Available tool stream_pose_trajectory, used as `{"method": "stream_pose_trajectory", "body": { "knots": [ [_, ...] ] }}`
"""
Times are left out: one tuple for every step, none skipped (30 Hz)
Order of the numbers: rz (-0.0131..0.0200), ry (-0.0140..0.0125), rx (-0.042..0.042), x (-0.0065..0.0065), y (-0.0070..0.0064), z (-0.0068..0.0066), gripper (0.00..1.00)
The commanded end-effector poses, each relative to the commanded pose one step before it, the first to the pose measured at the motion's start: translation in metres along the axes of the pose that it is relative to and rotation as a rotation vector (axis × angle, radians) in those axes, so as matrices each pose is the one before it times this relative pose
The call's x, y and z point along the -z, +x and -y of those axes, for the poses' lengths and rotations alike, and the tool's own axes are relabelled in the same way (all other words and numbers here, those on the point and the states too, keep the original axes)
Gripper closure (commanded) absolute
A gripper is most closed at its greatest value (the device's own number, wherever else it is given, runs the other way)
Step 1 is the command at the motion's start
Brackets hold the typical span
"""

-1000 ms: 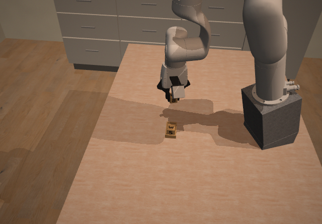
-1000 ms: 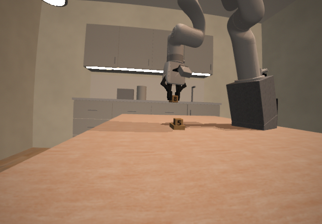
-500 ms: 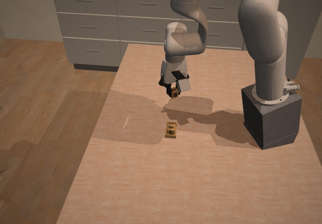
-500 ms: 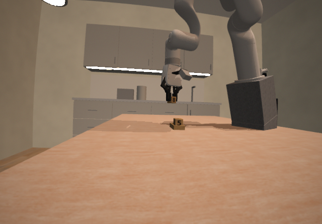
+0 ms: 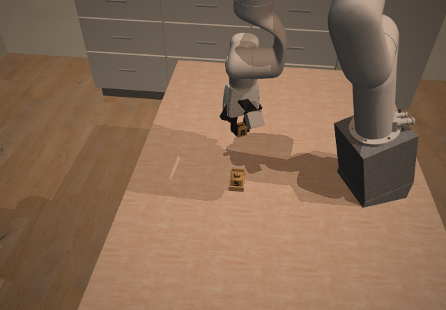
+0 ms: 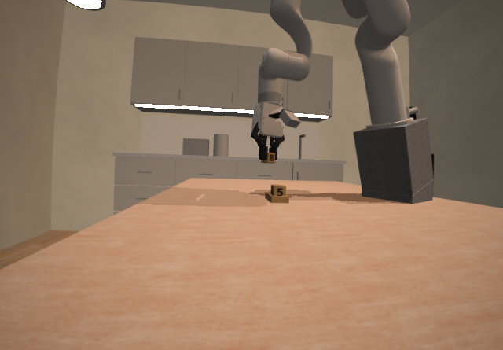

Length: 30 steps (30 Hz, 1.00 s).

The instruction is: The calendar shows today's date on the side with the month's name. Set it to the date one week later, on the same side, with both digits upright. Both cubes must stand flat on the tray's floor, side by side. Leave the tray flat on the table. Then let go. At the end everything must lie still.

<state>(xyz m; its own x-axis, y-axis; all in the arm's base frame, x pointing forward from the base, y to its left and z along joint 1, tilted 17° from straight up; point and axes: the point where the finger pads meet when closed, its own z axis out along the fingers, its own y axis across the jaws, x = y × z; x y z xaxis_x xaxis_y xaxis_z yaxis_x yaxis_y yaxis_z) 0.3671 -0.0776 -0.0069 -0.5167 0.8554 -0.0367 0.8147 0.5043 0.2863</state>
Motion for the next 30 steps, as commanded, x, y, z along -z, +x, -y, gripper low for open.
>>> {"method": "stream_pose_trajectory", "body": {
  "knots": [
    [0.00355,-0.00351,-0.00013,-0.00791,-0.00115,-0.00058,0.71],
    [0.0,0.00001,0.0,-0.00318,0.0,0.00004,0.71],
    [0.0,-0.00001,0.0,-0.00351,0.00001,0.00004,0.71],
    [0.0,-0.00001,0.0,-0.00384,0.00001,0.00005,0.71],
    [0.0,0.00001,0.0,-0.00417,0.0,0.00005,0.71],
    [0.0,0.0,0.0,-0.00446,0.00001,0.00005,0.71],
    [0.0,0.0,0.0,-0.00472,0.00001,0.00005,0.71],
    [0.0,0.0,0.0,-0.00494,0.00001,0.00006,0.71],
    [0.00003,-0.00003,0.0,-0.00509,0.00002,0.00005,0.71],
    [0.00002,-0.00002,0.0,-0.00524,0.00001,0.00006,0.71],
    [0.00001,0.0,0.0,-0.00532,0.00001,0.00007,0.71],
    [0.00001,0.0,0.0,-0.00532,0.00001,0.00007,0.71],
    [0.0,0.0,0.0,-0.00523,0.00001,0.00006,0.71],
    [0.0,0.0,0.0,0.0,0.0,0.0,0.71],
    [0.0,0.0,0.0,0.0,0.0,0.0,0.71],
    [0.0,0.0,0.0,-0.00506,0.00001,0.00006,0.71],
    [0.0,0.0,0.0,-0.0048,0.00001,0.00006,0.71],
    [-0.00001,0.0,0.0,-0.00444,0.00001,0.00005,0.71],
    [-0.00001,0.0,0.0,-0.00399,0.00001,0.00005,0.71],
    [0.0,0.0,0.0,-0.00339,0.00001,0.00004,0.71],
    [0.00001,0.0,0.0,-0.00275,0.00001,0.00004,0.71],
    [-0.00001,0.00001,0.0,-0.00211,0.0,0.00002,0.71],
    [0.0,0.0,0.0,-0.00151,0.0,0.00002,0.71],
    [0.0,0.0,0.0,-0.00098,0.0,0.00001,0.71],
    [0.0,0.0,0.0,-0.00053,0.0,0.00001,0.71],
    [0.0,0.0,0.0,-0.00021,0.0,0.0,0.71],
    [0.0,0.0,0.0,-0.00003,0.0,0.0,0.71],
    [0.0,0.0,0.0,0.0,0.0,0.0,0.71],
    [0.0,0.0,0.0,0.0,0.0,0.0,0.71],
    [0.0,0.0,0.0,0.0,0.0,0.0,0.71]
  ]
}}
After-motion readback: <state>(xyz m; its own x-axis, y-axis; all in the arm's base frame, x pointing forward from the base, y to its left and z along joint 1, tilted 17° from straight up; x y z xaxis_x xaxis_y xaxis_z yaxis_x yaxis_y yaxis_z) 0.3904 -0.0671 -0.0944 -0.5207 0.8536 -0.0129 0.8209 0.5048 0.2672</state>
